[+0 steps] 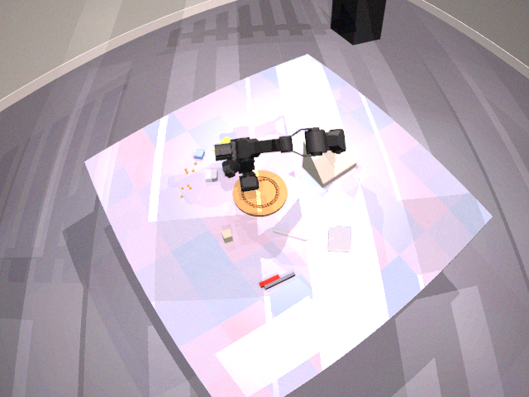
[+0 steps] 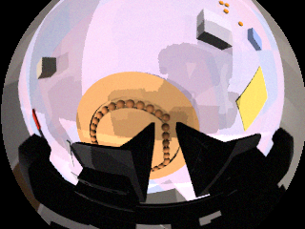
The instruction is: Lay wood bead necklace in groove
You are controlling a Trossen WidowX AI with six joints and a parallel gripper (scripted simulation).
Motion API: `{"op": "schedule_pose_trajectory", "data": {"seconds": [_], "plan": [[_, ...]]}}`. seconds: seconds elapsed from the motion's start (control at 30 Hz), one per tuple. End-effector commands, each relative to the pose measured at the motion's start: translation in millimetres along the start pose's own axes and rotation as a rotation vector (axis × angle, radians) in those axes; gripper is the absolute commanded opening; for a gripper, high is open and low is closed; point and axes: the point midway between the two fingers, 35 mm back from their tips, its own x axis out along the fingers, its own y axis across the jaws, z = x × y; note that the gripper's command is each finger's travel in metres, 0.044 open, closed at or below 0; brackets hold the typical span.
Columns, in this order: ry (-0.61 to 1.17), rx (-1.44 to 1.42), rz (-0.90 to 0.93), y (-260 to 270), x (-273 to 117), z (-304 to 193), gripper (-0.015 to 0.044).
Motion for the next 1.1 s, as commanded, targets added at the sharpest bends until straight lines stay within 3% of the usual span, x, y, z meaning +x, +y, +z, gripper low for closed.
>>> {"op": "schedule_pose_trajectory", "data": {"seconds": [0.0,0.23,0.4,1.07], "plan": [[0.015,0.012,0.004,-0.9,8.6,-4.6,0.0120],[0.015,0.012,0.004,-0.9,8.8,-4.6,0.0120],[0.009,0.005,0.000,-0.7,6.6,-2.7,0.0000],[0.009,0.005,0.000,-0.7,6.6,-2.7,0.0000]]}}
